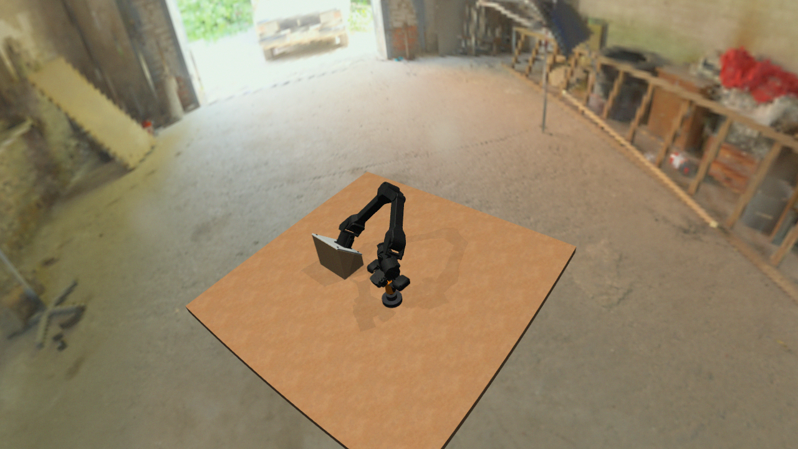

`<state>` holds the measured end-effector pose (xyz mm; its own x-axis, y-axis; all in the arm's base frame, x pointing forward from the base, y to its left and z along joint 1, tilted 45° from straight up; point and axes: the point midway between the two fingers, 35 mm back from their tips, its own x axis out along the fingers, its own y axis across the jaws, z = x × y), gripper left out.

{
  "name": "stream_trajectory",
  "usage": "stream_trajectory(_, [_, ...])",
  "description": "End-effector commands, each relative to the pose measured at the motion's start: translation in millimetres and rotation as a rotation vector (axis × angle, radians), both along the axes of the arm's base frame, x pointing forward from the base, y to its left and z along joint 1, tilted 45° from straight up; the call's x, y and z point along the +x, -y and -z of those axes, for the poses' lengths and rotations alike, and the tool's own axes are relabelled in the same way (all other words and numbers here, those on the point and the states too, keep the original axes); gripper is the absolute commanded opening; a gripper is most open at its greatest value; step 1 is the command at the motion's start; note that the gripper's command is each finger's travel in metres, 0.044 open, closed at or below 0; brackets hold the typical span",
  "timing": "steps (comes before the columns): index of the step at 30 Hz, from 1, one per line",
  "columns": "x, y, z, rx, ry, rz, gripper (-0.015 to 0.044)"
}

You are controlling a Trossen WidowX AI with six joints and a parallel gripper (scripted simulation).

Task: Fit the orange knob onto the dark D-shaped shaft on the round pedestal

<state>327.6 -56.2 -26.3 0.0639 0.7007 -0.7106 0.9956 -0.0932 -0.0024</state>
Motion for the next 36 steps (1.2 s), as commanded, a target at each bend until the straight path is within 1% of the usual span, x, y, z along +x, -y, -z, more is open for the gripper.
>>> stream_trajectory(1, [0.4, -0.5, -0.1, 0.001, -0.003, 0.007, 0.0000])
stream_trajectory(15, [1.0, 2.9, -3.3, 0.001, -0.003, 0.007, 0.0000])
stream_trajectory(23, [1.8, 3.0, -1.8, 0.015, -0.149, 0.155, 0.0000])
stream_trajectory(36, [0.4, -0.5, -0.2, 0.015, -0.150, 0.155, 0.0000])
